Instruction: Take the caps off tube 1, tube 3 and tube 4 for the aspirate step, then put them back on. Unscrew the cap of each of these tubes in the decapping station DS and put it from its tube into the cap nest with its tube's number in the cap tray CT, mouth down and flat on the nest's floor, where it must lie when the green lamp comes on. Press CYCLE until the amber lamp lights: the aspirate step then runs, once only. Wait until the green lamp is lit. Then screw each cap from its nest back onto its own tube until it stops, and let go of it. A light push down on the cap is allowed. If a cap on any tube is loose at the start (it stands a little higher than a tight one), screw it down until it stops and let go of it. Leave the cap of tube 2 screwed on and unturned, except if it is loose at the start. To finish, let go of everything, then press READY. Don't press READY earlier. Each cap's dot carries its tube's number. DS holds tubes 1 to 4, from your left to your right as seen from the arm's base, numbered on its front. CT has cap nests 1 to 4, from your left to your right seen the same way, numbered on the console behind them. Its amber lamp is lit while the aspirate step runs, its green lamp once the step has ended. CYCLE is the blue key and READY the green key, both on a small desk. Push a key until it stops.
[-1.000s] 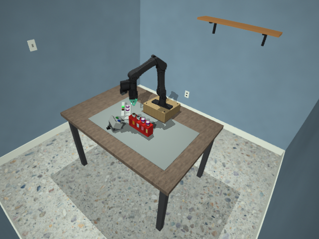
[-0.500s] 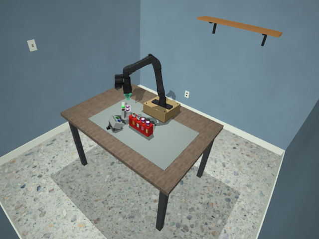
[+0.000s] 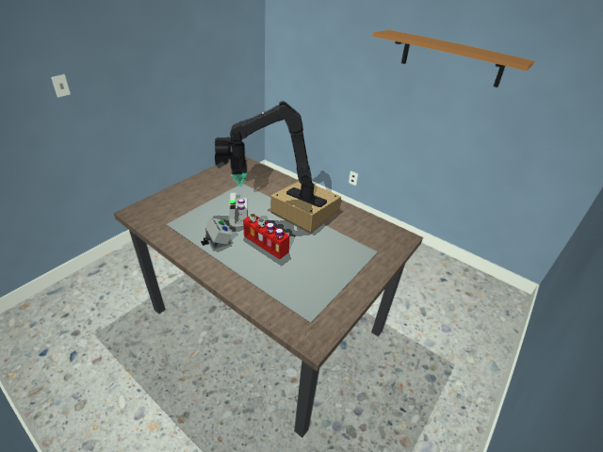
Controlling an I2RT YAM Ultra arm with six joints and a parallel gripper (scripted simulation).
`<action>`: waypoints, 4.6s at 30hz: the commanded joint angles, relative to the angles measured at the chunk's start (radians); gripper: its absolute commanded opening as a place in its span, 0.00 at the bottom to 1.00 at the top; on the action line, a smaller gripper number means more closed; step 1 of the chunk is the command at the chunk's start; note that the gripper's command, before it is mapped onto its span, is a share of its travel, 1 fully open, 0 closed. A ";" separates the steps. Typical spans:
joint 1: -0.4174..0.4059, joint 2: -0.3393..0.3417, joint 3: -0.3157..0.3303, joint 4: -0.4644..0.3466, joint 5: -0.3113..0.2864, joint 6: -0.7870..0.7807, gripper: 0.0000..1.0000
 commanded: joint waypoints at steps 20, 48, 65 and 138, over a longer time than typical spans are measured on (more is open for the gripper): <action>-0.020 0.132 -0.209 0.361 0.000 -0.027 0.47; -0.029 0.221 -0.261 0.503 0.000 -0.036 0.47; -0.031 0.234 -0.273 0.529 0.000 -0.038 0.47; 0.334 -0.090 -0.113 0.019 -0.017 -0.753 0.00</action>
